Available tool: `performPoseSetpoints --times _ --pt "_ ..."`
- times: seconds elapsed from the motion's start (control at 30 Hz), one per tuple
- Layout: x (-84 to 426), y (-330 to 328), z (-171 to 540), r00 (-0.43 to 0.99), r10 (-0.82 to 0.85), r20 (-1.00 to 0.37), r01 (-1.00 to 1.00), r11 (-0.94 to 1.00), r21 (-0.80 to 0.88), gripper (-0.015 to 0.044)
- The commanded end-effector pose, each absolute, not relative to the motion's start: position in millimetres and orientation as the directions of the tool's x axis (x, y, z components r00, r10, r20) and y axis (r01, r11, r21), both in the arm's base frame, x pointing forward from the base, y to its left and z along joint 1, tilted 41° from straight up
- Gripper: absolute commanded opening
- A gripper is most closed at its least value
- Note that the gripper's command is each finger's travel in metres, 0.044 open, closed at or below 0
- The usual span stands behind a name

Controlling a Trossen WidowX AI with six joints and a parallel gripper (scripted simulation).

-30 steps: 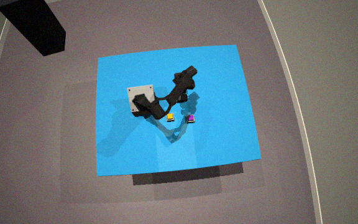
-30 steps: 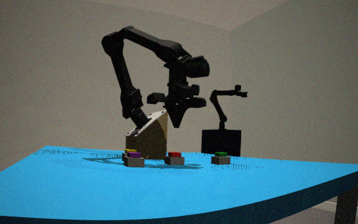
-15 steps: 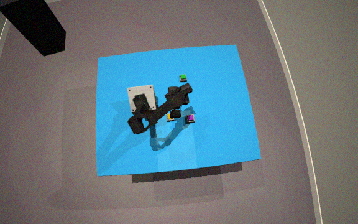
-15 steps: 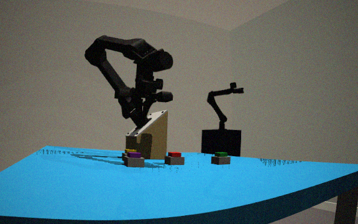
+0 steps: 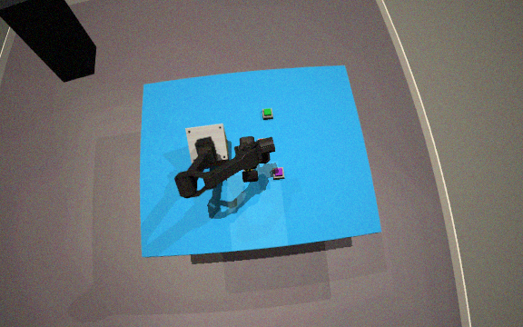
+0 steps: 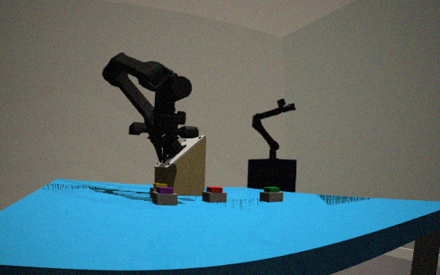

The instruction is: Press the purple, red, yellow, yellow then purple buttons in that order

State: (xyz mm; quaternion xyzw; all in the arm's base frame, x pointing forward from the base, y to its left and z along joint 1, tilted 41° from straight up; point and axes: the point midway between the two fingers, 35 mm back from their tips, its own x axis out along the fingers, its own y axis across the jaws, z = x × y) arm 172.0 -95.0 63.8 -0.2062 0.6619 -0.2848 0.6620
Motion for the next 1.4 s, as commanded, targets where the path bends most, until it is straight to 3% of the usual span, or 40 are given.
performPoseSetpoints --times 0.0,1.37 --pt "163.7 -116.8 41.2 -0.050 -0.659 -0.751 0.095 0.745 -0.660 0.0020" --pt "161.7 -139.4 15.7 -0.051 -0.660 -0.750 0.095 0.744 -0.661 0.0020"
